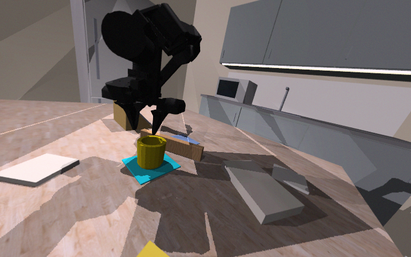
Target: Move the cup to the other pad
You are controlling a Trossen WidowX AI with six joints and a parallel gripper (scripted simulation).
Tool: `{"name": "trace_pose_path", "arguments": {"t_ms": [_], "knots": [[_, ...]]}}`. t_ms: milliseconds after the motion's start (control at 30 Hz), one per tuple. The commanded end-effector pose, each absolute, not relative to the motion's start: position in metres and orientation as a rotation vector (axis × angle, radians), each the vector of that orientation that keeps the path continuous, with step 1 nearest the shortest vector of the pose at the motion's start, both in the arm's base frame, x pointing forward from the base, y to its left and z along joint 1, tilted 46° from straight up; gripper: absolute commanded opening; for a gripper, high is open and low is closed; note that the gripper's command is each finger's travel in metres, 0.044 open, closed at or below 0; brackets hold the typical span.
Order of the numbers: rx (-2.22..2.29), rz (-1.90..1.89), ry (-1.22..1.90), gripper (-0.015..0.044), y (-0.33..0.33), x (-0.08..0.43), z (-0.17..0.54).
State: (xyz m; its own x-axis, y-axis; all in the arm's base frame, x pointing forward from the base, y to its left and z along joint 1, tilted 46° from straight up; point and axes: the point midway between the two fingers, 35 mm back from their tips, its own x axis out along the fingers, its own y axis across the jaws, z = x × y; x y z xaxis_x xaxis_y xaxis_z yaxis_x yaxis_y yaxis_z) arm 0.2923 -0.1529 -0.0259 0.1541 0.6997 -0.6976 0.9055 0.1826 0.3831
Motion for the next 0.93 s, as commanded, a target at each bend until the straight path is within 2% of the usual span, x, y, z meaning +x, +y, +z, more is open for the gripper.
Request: {"name": "trace_pose_path", "arguments": {"t_ms": [0, 100, 133, 900], "knots": [[1.569, -0.302, 1.598, 0.0357, -0.152, 0.292, -0.027], [1.568, -0.302, 1.597, 0.0435, -0.155, 0.292, -0.024], [1.568, -0.302, 1.597, 0.0440, -0.157, 0.292, -0.023], [1.566, -0.305, 1.590, 0.0440, -0.194, 0.285, 0.017]]}}
